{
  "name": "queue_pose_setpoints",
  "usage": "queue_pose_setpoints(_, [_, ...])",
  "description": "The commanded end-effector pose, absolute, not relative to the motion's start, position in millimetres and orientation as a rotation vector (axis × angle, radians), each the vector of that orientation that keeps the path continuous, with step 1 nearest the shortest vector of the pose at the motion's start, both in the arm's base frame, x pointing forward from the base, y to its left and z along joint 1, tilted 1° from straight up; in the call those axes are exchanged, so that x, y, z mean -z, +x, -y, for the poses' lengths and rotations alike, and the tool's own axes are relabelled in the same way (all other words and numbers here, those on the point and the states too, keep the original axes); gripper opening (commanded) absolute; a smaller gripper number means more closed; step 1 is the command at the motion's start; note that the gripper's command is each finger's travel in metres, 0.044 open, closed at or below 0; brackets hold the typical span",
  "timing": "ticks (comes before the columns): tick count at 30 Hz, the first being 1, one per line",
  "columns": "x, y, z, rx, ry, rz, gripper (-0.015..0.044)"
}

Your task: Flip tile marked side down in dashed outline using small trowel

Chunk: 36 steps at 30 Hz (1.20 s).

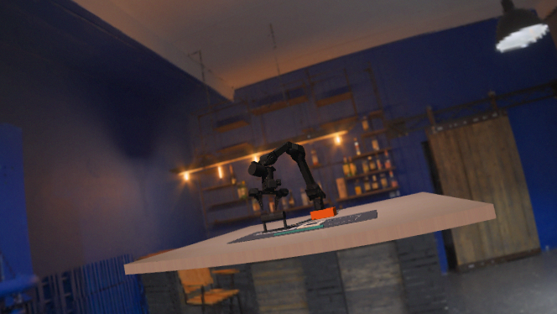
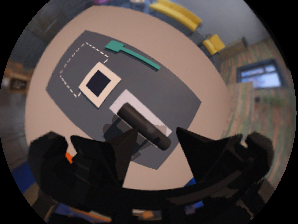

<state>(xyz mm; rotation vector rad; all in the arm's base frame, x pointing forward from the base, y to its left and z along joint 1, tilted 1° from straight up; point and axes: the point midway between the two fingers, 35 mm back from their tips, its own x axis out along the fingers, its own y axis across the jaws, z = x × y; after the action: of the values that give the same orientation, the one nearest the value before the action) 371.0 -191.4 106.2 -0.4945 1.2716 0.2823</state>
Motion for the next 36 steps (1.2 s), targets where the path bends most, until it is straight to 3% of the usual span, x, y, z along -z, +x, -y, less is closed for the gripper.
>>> queue_pose_setpoints(1, [-105.1, 368.9, 190.4, -0.210, -0.414, -1.251, 0.0300])
queue_pose_setpoints(36, [-92.2, 354.7, 193.7, 0.460, 0.559, -0.875, 0.0300])
